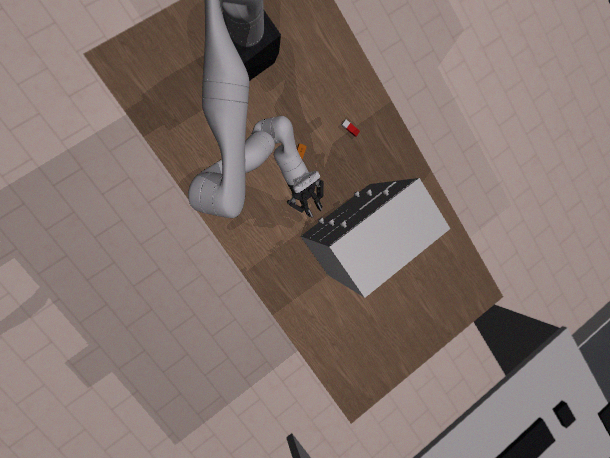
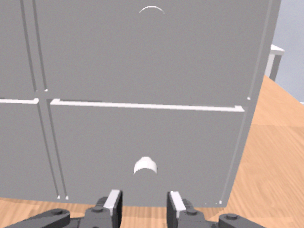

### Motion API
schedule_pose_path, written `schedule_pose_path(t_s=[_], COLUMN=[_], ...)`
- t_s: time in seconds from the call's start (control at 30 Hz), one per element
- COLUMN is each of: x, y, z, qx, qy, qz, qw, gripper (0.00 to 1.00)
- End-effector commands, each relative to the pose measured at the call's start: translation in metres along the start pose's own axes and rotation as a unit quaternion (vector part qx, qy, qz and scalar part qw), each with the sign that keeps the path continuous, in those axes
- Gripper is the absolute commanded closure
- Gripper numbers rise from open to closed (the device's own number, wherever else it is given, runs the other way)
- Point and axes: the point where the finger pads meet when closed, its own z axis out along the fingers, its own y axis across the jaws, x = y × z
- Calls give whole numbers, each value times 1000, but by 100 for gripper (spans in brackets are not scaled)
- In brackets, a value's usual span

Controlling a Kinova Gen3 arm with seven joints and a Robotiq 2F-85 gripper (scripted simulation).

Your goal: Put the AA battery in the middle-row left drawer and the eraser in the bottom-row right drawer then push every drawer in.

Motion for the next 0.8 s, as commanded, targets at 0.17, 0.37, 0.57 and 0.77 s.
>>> schedule_pose_path(t_s=[0.17, 0.37, 0.57, 0.77], x=[1, 1, 2, 5], y=[0, 0, 0, 0], z=[0, 0, 2, 6], qx=[0, 0, 0, 0], qy=[1, 1, 1, 1], qz=[0, 0, 0, 0], qw=[1000, 1000, 1000, 1000], gripper=[67, 67, 67, 67])
